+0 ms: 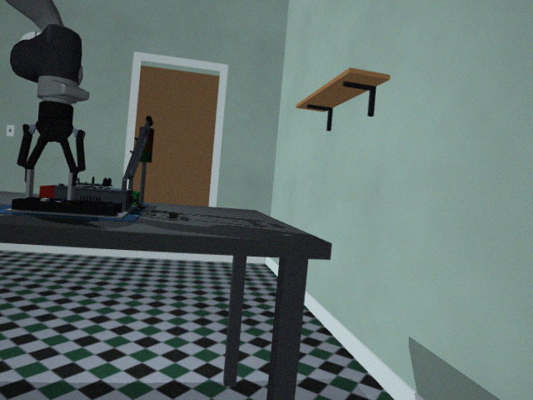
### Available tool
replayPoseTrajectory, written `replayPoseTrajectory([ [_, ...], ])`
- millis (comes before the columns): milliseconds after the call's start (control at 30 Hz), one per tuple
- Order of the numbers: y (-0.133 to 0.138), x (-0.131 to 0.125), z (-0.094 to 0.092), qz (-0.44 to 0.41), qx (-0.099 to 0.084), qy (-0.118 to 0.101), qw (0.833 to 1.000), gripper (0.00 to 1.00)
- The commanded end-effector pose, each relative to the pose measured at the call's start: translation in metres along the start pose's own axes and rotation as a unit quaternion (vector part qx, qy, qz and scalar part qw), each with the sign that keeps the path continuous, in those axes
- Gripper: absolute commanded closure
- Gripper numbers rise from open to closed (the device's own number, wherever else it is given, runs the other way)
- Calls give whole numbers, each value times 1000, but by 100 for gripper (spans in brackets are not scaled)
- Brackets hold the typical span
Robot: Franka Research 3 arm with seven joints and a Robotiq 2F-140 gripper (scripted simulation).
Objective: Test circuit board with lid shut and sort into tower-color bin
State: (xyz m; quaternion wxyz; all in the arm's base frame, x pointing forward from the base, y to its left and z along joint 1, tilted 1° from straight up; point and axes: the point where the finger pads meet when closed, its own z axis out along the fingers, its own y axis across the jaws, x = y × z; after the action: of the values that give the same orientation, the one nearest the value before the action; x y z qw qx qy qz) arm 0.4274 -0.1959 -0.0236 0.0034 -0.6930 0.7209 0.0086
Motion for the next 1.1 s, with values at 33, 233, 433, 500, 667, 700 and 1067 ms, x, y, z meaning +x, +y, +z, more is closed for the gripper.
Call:
replayPoseTrajectory([
  [33, -1, 2, -1, -2, 1, 0, 1000, 42],
  [233, -1, 2, 2, -2, 1, 0, 1000, 42],
  [433, -1, 2, 6, -2, 1, 0, 1000, 42],
  [500, -1, 2, 8, -2, 1, 0, 1000, 42],
  [667, -1, 2, 12, -2, 1, 0, 1000, 42],
  [700, -1, 2, 12, -2, 1, 0, 1000, 42],
  [1067, -2, 2, 13, -2, 1, 0, 1000, 42],
])
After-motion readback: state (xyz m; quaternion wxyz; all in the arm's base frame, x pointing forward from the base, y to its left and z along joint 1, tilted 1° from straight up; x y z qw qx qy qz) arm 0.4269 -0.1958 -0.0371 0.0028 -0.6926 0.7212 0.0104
